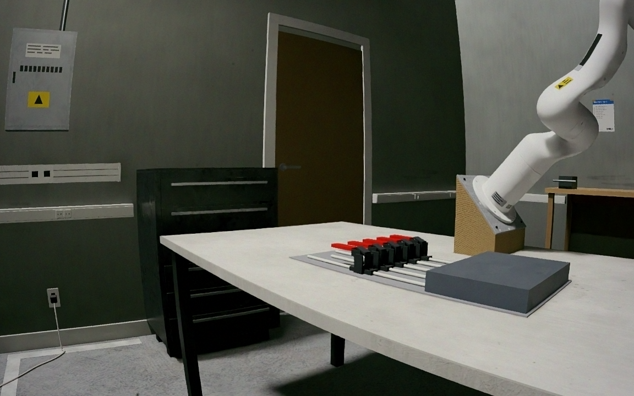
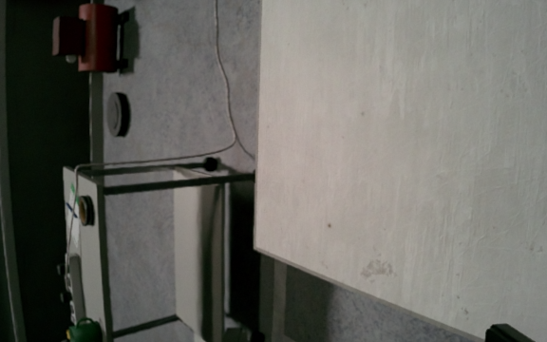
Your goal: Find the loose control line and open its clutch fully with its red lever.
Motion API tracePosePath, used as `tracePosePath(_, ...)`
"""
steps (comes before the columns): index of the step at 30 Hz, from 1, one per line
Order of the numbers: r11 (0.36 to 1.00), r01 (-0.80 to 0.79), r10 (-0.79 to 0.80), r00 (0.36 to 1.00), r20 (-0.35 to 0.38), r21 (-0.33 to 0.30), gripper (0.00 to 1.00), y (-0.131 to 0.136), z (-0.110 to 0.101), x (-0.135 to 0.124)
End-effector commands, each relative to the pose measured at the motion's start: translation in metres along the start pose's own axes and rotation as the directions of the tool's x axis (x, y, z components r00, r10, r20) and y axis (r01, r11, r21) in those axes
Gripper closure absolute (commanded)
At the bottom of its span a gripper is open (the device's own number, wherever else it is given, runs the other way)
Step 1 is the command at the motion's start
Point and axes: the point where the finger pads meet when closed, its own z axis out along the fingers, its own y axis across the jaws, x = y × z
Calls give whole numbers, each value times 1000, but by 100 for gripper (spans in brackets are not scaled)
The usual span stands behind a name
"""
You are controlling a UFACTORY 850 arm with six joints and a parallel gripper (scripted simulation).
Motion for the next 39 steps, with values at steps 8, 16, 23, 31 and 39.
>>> tracePosePath(8,1000,-1,1,1000,1,1,0,-1,0,-1)
tracePosePath(16,1000,-1,1,1000,1,1,0,-1,0,-1)
tracePosePath(23,1000,10,-10,1000,-6,9,0,-3,5,5)
tracePosePath(31,991,115,-111,991,-74,61,0,-26,47,58)
tracePosePath(39,979,188,-177,976,-123,80,0,-41,73,99)
